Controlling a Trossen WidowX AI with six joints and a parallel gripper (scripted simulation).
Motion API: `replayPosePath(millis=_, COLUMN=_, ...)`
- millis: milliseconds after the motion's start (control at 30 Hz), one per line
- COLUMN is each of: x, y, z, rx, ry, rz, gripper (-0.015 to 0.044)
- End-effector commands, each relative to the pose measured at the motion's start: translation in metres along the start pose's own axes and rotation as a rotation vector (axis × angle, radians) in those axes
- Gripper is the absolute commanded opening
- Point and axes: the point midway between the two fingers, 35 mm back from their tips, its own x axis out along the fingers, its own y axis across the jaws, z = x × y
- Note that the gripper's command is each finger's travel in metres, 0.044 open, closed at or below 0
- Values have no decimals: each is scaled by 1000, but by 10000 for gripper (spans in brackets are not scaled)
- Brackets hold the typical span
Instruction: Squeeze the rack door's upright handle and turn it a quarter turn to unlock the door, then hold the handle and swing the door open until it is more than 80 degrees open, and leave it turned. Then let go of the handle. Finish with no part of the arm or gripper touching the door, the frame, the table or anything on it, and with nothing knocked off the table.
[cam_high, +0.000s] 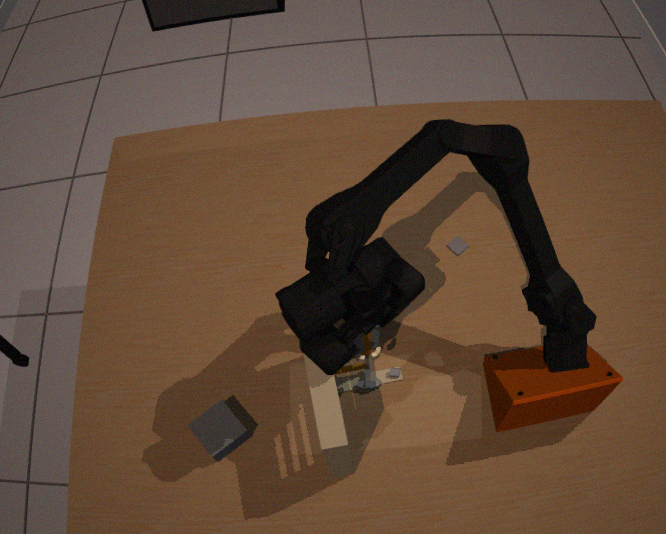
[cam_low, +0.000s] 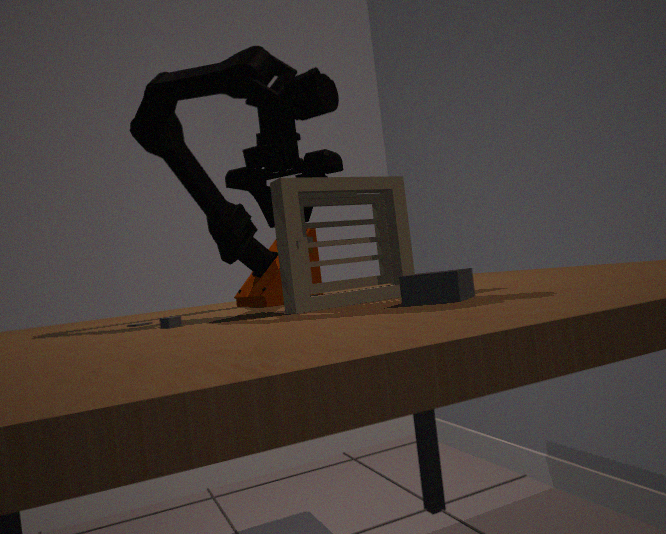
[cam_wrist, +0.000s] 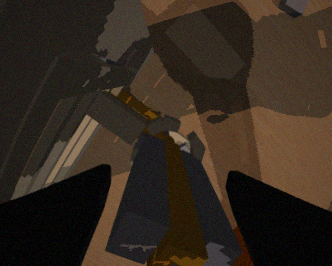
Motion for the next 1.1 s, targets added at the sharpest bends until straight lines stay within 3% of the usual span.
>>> replayPosePath(millis=0, x=0, y=0, z=0, rx=-181, ry=0, rz=0, gripper=291)
replayPosePath(millis=1067, x=0, y=0, z=0, rx=-1767, ry=0, rz=0, gripper=291)
